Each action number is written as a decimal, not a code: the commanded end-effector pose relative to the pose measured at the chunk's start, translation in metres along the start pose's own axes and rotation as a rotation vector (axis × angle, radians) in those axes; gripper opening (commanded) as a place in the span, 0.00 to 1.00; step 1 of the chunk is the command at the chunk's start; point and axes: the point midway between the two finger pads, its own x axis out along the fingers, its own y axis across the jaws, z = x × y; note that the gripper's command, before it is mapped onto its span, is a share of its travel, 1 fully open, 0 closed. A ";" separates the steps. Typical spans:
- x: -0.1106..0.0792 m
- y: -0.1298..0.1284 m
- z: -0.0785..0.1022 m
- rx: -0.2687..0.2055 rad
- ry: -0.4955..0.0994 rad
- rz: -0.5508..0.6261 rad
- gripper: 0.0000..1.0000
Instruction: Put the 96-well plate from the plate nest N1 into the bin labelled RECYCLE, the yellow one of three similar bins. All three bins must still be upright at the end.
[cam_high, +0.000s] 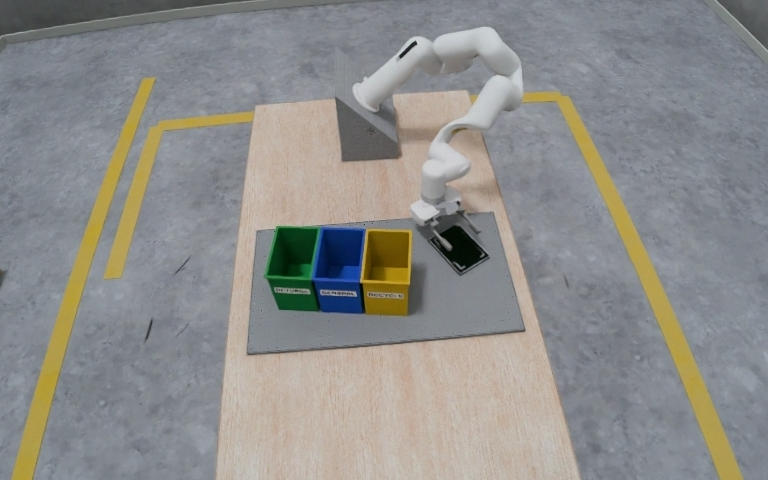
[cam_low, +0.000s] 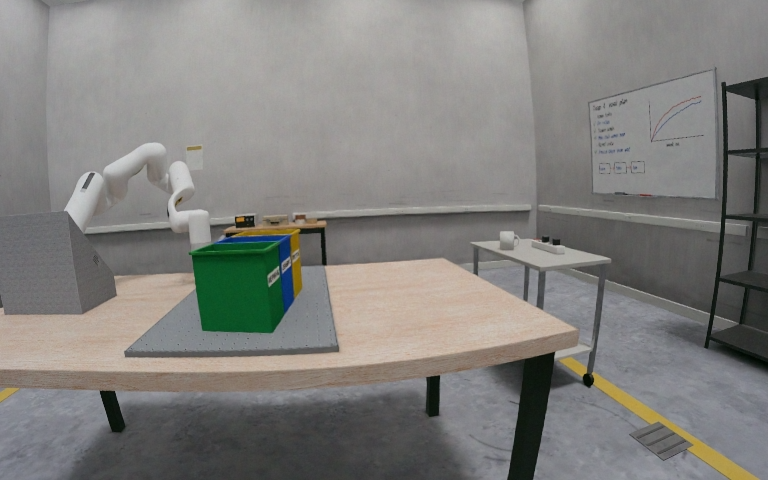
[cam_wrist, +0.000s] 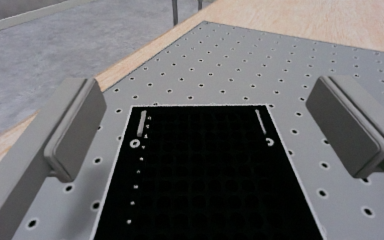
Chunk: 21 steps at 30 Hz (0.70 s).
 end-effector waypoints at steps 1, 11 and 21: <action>0.001 0.000 -0.005 -0.001 -0.003 0.001 0.37; 0.001 0.000 -0.018 -0.001 -0.003 0.001 0.37; 0.001 0.000 -0.018 -0.001 -0.003 0.001 0.37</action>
